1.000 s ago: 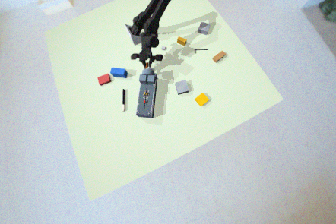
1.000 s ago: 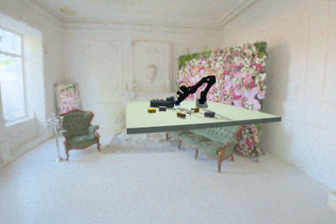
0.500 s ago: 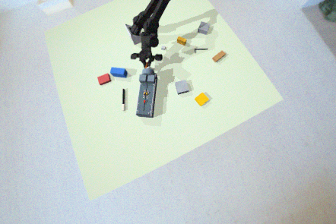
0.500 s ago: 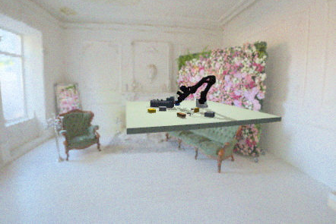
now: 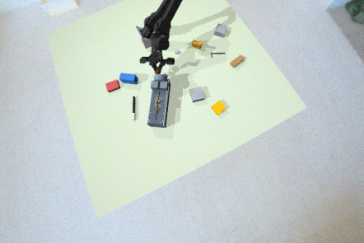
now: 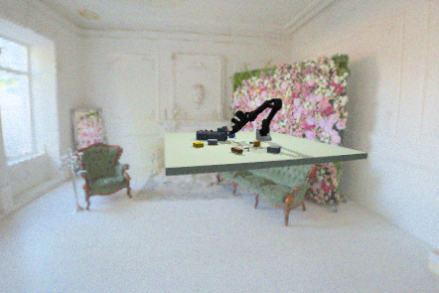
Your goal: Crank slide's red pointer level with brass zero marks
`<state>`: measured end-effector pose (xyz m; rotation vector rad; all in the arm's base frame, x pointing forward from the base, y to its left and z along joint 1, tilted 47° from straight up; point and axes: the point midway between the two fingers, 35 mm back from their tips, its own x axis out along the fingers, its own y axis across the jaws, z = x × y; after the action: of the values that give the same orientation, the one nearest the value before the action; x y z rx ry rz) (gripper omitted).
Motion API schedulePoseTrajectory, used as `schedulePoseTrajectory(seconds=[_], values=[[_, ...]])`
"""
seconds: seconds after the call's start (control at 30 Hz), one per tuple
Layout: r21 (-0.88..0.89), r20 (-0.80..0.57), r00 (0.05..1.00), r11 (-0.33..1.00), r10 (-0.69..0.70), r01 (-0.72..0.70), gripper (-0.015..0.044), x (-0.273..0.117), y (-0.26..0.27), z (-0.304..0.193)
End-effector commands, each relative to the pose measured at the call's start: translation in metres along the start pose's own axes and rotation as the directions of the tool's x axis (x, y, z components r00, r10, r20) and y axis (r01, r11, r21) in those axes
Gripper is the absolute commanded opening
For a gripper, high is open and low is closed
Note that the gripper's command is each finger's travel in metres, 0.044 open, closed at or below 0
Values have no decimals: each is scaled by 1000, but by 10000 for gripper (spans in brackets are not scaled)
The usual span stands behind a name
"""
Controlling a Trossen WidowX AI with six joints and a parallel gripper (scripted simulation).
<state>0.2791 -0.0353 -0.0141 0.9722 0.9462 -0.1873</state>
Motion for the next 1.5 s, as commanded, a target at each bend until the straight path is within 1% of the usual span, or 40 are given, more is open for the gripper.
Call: schedulePoseTrajectory(seconds=[0.0,0.7,1.47], values=[[-1,3,1000,1000,-3,3,0,-4,-3,4],[-2,4,1000,1000,-4,4,0,-22,1,22],[-2,4,1000,1000,-3,3,0,-32,26,32]])
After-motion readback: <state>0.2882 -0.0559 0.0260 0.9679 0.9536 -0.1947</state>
